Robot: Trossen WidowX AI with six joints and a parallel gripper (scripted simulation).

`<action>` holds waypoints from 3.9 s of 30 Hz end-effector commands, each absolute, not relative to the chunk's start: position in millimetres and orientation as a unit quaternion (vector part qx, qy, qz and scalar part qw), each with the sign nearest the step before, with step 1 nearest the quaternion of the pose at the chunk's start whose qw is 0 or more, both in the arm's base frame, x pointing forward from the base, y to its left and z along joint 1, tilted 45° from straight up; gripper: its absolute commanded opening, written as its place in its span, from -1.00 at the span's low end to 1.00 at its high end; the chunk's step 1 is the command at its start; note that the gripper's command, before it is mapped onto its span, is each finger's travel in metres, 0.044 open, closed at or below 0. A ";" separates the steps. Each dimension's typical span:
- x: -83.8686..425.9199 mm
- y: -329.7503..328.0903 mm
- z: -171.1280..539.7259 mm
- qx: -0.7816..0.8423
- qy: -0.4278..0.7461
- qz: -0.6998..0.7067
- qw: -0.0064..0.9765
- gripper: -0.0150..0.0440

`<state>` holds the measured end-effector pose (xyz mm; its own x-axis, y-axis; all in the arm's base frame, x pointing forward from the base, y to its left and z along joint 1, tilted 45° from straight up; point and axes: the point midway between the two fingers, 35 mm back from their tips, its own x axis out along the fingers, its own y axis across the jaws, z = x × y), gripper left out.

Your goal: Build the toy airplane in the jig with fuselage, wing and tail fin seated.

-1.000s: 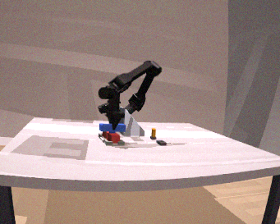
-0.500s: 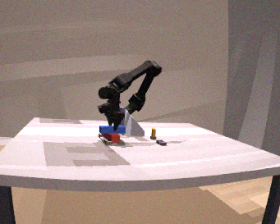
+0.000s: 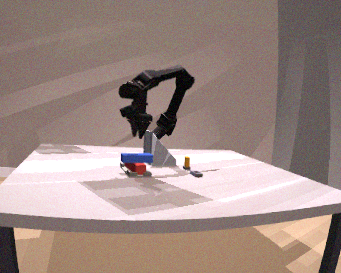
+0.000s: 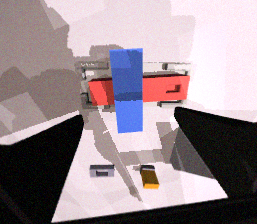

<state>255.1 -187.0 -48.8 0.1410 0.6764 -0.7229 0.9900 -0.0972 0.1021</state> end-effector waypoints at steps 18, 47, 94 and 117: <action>256.0 -188.9 -47.5 0.358 0.639 0.171 0.659 1.00; 256.0 -96.0 60.3 0.337 0.638 0.174 0.670 1.00; 213.5 75.5 61.5 0.364 0.639 0.176 0.654 1.00; 215.3 98.0 41.2 0.366 0.638 0.178 0.653 0.82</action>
<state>215.9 96.7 43.4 0.1244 0.6990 -0.7042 0.2263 0.6710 0.7060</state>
